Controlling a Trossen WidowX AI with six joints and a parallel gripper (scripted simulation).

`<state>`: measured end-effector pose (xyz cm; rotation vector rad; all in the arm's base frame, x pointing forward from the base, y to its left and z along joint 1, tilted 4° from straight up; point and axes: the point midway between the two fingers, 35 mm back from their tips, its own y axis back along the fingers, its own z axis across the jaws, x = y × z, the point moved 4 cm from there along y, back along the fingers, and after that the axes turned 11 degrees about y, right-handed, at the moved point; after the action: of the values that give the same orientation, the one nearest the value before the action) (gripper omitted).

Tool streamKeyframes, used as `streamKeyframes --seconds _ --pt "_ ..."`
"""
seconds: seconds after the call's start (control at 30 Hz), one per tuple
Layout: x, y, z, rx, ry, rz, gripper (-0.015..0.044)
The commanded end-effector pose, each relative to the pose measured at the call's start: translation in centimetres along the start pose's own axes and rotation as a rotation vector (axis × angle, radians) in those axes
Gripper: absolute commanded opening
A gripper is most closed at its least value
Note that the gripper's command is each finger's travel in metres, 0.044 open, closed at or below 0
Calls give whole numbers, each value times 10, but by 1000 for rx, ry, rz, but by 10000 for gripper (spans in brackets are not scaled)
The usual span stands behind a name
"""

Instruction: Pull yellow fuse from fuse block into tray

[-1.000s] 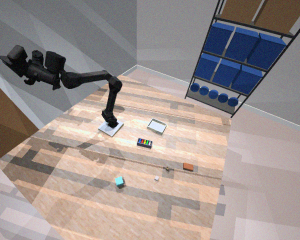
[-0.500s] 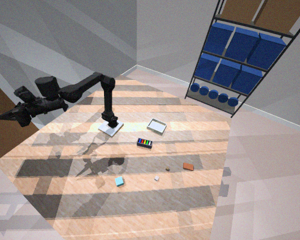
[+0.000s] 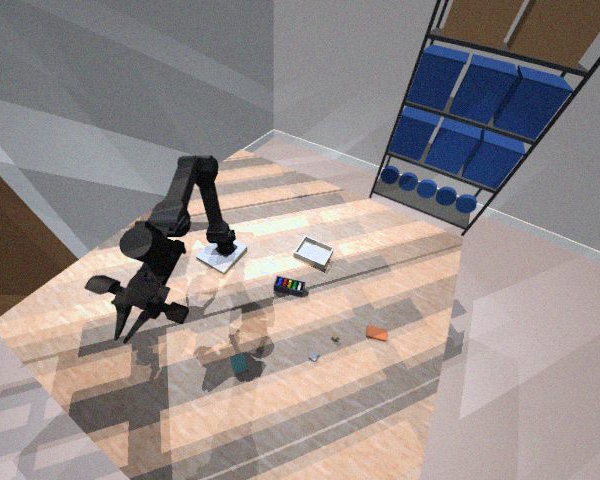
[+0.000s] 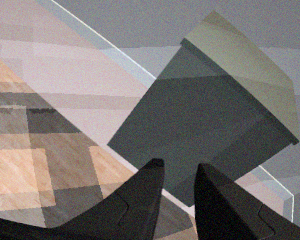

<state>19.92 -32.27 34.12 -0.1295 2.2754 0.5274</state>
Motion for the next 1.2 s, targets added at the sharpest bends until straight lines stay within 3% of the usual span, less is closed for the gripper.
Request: streamKeyframes --seconds 0.0,0.3,0.67,0.9,1.17 --pt "-3 4 58 -182 266 2 64" --pt "6 48 191 -611 953 -111 64" --pt "56 155 316 -1106 1849 -476 64" --pt "109 226 344 -1368 2355 -787 64" --pt "111 229 345 -1374 2367 -796 64"
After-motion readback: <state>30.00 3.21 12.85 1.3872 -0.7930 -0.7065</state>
